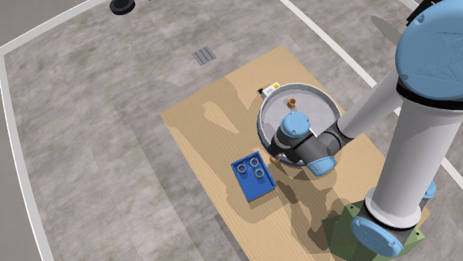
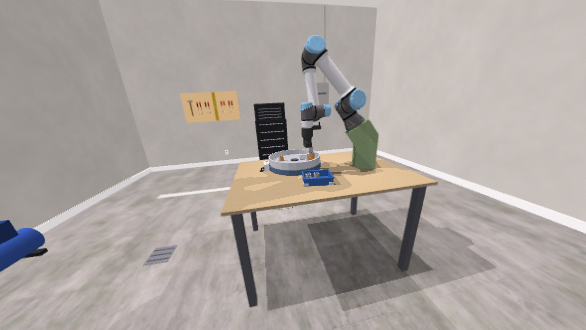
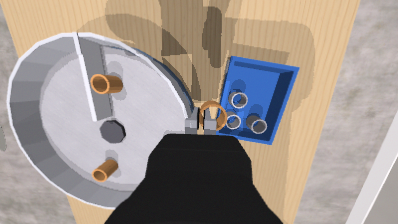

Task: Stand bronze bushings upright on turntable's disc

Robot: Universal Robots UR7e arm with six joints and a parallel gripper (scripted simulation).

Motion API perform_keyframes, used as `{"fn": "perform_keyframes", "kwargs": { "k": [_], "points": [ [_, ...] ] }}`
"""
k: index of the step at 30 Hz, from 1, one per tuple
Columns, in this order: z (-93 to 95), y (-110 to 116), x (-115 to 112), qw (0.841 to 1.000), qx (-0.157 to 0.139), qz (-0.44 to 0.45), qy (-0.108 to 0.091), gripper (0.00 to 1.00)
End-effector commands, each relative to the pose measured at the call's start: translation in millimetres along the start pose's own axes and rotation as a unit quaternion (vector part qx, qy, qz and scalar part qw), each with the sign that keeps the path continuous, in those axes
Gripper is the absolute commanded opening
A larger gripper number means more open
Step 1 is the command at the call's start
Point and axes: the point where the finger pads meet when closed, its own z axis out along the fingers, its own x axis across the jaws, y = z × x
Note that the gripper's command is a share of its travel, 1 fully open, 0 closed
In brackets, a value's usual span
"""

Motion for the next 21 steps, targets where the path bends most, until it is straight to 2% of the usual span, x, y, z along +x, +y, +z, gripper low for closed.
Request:
{"fn": "perform_keyframes", "kwargs": {
  "k": [1,4,6,21],
  "points": [
    [-0.4,-1.8,-26.4,1.0,0.0,-0.003,0.004,0.0],
    [-0.3,-2.4,-38.9,1.0,0.0,-0.003,0.004,0.0],
    [-0.3,-2.4,-38.9,1.0,0.0,-0.003,0.004,0.0],
    [0.4,-5.2,-100.8,1.0,0.0,-0.003,0.004,0.0]
  ]
}}
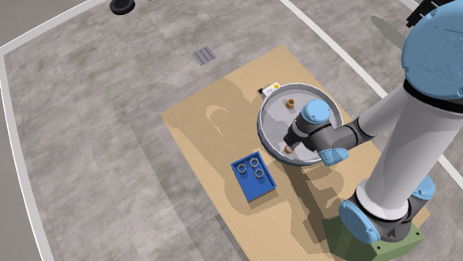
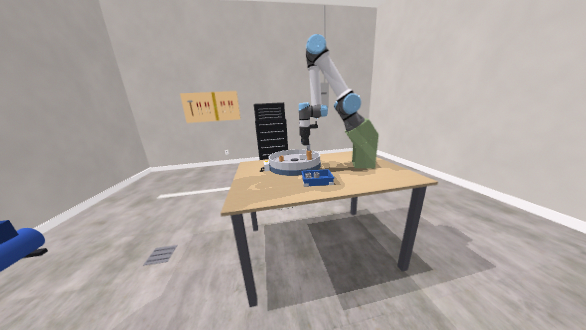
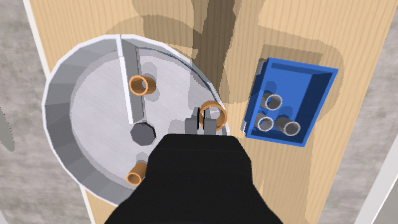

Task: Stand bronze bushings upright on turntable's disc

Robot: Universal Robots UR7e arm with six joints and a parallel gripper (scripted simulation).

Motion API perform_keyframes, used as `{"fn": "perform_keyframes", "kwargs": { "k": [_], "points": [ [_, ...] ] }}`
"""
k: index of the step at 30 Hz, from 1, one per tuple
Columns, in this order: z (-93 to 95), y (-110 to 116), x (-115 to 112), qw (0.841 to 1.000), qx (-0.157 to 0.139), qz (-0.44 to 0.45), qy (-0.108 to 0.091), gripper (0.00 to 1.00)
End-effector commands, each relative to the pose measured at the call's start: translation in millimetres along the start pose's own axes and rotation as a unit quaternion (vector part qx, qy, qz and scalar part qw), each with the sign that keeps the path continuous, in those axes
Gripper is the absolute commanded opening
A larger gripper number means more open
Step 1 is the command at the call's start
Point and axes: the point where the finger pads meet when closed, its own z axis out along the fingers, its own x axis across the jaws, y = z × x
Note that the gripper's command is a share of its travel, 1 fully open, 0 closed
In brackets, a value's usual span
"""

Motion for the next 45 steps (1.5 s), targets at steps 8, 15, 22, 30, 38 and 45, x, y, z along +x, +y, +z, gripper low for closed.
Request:
{"fn": "perform_keyframes", "kwargs": {
  "k": [8,15,22,30,38,45],
  "points": [
    [0.4,-3.2,-45.5,1.0,0.001,-0.004,0.006,0.0],
    [0.7,-4.2,-72.9,1.0,0.001,-0.004,0.006,0.0],
    [0.7,-3.1,-92.8,1.0,0.0,-0.004,0.006,0.0],
    [0.7,-2.4,-123.4,1.0,-0.002,-0.005,0.005,0.0],
    [0.9,-3.3,-144.4,1.0,-0.002,-0.005,0.005,0.0],
    [1.1,-4.2,-167.1,1.0,-0.002,-0.005,0.004,0.0]
  ]
}}
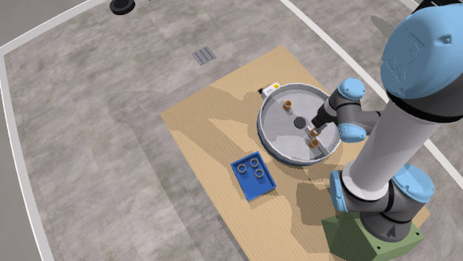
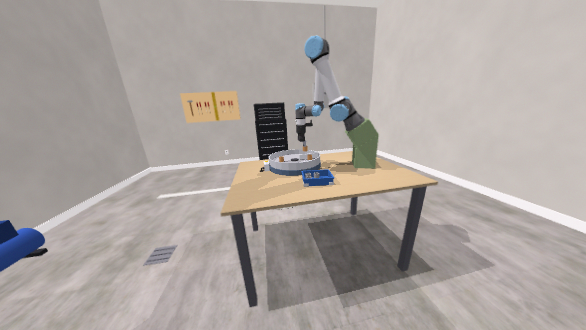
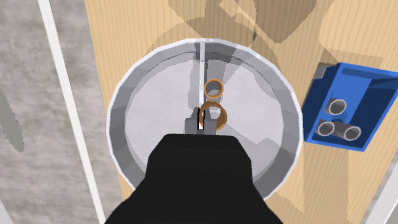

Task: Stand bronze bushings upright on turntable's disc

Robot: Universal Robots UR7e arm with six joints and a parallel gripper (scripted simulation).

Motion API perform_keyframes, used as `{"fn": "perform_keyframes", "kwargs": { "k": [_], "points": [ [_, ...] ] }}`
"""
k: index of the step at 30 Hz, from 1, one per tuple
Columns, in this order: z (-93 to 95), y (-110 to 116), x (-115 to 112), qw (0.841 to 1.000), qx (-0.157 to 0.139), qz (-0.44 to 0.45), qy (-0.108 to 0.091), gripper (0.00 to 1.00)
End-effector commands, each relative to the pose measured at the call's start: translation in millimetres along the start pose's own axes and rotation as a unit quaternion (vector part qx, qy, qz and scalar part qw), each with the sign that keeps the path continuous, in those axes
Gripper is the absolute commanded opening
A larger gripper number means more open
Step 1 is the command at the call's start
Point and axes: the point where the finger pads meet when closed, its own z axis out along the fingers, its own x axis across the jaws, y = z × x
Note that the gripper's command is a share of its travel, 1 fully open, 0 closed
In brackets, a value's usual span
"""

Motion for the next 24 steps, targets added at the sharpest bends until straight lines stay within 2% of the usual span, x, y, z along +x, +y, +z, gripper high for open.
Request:
{"fn": "perform_keyframes", "kwargs": {
  "k": [1,24],
  "points": [
    [-0.2,1.6,-20.8,1.0,-0.002,-0.003,0.003,0.0],
    [1.4,-1.4,-66.9,1.0,0.0,-0.002,0.004,0.0]
  ]
}}
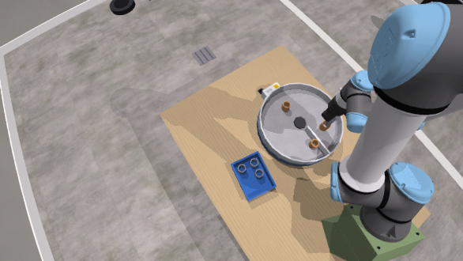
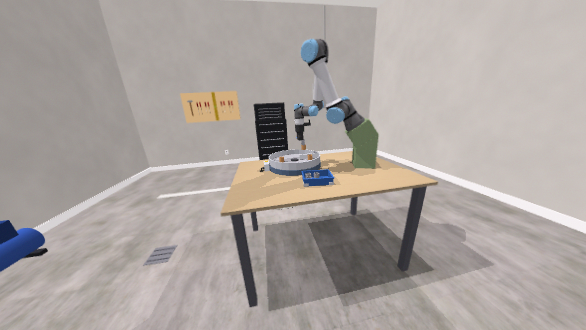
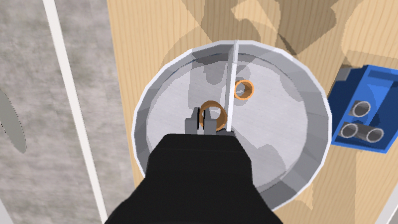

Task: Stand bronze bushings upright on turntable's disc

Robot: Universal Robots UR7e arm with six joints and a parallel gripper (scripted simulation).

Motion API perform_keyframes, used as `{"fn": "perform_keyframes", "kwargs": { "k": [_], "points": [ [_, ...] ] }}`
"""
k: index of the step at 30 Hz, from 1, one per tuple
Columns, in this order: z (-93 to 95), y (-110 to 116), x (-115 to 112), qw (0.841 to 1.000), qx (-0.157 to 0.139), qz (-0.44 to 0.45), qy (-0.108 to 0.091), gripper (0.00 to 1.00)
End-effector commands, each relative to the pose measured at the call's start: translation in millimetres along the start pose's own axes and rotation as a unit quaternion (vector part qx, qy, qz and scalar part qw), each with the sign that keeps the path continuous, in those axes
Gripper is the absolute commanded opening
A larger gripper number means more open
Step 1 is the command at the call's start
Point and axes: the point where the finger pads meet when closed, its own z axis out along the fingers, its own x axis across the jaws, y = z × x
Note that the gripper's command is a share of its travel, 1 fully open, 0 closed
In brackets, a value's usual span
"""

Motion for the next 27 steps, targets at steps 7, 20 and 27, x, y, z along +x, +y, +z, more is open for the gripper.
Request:
{"fn": "perform_keyframes", "kwargs": {
  "k": [7,20,27],
  "points": [
    [0.3,0.7,-16.4,1.0,-0.001,-0.002,0.001,0.0],
    [0.1,0.5,-22.9,1.0,-0.001,-0.002,0.001,0.0],
    [0.2,0.3,-23.0,1.0,-0.001,-0.002,0.001,0.0]
  ]
}}
